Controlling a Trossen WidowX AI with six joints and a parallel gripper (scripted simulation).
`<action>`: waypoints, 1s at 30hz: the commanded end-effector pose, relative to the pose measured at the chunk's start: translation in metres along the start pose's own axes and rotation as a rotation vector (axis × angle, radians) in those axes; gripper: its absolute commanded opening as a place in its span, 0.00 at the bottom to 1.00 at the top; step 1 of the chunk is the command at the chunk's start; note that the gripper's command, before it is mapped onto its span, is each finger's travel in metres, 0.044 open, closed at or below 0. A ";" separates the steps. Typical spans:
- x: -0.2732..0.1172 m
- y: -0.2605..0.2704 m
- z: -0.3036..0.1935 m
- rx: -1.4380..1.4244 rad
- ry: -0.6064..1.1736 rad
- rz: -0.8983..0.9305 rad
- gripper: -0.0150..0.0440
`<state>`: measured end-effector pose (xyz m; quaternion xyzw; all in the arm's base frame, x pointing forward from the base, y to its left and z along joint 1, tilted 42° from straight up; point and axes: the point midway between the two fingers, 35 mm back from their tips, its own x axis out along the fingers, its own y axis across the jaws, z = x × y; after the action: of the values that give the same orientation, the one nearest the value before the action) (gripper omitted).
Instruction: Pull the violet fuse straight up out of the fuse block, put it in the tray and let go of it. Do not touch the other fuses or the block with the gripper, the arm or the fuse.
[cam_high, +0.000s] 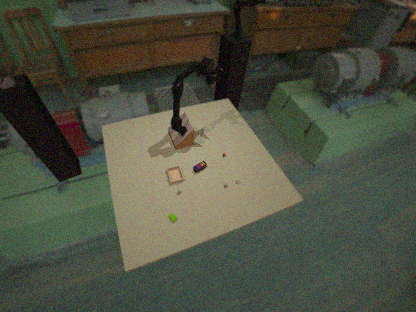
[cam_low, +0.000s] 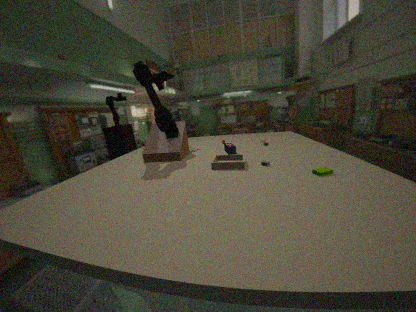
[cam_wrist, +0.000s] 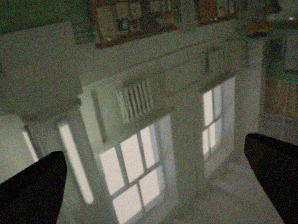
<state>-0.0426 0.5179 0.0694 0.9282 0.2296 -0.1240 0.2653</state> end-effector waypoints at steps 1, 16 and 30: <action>0.003 0.001 0.000 0.009 -0.004 0.004 0.89; 0.193 0.174 0.051 0.800 -0.262 0.478 0.36; 0.253 0.385 0.172 1.621 -0.205 1.184 0.36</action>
<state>0.3357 0.2622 0.0118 0.8250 -0.3907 -0.1979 -0.3572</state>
